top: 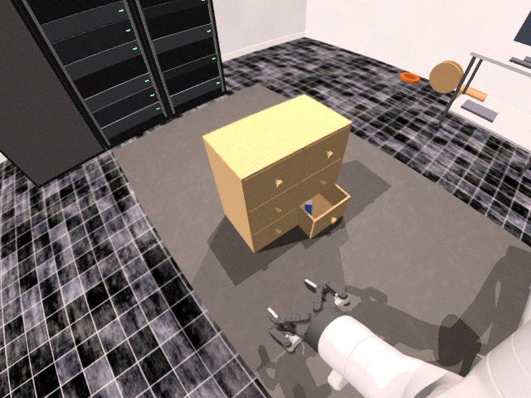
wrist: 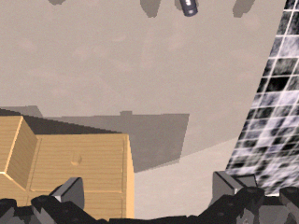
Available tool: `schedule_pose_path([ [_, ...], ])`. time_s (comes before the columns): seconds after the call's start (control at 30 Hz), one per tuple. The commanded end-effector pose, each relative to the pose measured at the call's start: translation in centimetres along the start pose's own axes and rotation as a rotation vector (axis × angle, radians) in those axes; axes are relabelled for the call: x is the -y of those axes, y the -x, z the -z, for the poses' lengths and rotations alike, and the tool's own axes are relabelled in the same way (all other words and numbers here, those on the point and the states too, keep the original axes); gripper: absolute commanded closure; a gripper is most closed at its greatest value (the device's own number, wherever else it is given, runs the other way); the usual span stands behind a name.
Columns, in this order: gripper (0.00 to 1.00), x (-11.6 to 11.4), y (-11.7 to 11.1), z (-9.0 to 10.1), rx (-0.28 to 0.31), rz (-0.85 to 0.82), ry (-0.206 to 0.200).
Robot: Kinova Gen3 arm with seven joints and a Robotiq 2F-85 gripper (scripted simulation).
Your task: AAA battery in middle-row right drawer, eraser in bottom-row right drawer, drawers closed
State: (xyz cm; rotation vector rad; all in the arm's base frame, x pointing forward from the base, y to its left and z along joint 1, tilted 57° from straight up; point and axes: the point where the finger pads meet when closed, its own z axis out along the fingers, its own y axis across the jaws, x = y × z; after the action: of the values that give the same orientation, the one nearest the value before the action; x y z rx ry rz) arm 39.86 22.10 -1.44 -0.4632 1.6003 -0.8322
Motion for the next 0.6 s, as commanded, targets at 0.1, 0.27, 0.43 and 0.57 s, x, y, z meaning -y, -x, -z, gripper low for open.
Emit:
schedule_pose_path([
  [0.1,0.0,-0.01,0.56,0.13,-0.101,-0.015,-0.001],
  [0.27,0.0,-0.01,0.66,0.23,-0.143,-0.015,-0.001],
  [0.43,0.0,-0.03,0.86,0.39,-0.214,-0.015,0.001],
  [0.57,0.0,-0.06,1.14,0.55,-0.272,-0.019,0.003],
])
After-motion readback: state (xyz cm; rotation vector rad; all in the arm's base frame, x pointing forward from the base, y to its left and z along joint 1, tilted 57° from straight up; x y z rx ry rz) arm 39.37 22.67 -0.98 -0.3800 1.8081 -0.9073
